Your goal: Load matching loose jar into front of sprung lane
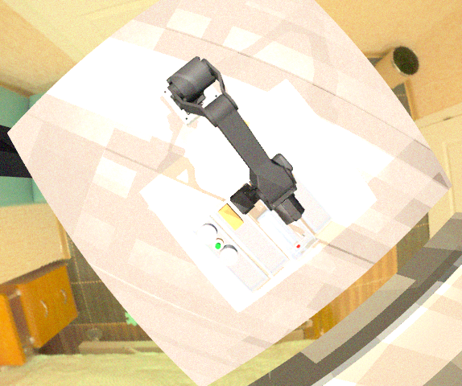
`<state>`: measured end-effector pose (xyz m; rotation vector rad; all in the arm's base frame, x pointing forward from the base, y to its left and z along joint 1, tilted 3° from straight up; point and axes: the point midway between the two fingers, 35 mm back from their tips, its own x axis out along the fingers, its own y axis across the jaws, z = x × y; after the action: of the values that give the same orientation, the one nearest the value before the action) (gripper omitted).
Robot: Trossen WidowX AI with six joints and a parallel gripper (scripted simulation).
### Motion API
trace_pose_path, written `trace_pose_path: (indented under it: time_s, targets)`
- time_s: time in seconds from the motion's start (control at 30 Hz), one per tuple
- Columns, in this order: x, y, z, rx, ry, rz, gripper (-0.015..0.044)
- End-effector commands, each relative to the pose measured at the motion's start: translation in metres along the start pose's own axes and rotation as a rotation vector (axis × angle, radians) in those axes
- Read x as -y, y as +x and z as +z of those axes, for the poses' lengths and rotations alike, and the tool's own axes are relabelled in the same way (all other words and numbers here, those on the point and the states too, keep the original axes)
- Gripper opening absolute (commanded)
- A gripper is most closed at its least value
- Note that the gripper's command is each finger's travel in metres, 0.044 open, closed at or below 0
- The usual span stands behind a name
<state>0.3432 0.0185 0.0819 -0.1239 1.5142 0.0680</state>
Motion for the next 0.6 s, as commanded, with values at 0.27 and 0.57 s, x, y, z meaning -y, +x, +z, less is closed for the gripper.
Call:
trace_pose_path:
  time_s: [0.27,0.57]
  targets:
    - [0.0002,-0.0027,0.0089,0.029,0.004,-0.001,0.0000]
    - [0.0002,-0.0028,0.0101,0.029,0.004,-0.001,0.0000]
